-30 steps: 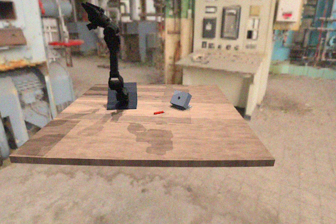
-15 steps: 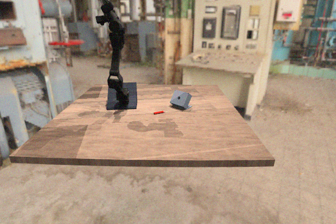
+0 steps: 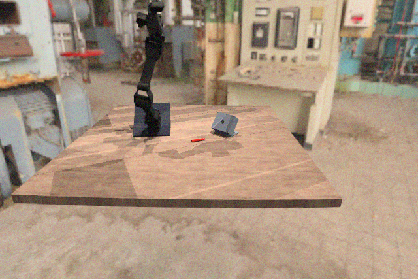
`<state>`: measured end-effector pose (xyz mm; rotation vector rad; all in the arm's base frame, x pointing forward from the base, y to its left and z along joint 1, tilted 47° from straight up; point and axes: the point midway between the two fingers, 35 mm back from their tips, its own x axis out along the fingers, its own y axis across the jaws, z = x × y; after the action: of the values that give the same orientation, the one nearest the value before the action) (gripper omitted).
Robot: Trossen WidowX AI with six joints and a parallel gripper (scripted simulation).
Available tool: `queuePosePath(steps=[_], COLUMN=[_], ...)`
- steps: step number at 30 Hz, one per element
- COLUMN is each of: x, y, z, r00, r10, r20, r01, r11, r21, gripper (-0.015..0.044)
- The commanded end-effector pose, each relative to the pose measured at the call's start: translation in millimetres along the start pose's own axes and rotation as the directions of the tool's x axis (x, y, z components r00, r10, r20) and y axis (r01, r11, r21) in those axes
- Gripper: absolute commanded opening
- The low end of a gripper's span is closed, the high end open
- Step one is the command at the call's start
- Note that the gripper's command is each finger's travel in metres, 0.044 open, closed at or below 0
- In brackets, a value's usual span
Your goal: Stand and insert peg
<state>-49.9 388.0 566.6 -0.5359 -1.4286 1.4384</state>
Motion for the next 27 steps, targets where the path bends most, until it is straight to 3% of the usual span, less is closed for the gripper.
queuePosePath(steps=[1,13,27], x=[-1.8,-31.6,-99.7], y=[18.2,61.8,110.6], z=[-36.6,-131.0,-222.7], r00=[0.991,0.880,0.610], r10=[0.051,0.189,0.345], r20=[-0.122,-0.436,-0.713], r01=[-0.042,-0.061,0.056], r11=[0.996,0.955,0.879], r21=[0.081,0.291,0.474], gripper=[0.0440,0.0440,0.0440])
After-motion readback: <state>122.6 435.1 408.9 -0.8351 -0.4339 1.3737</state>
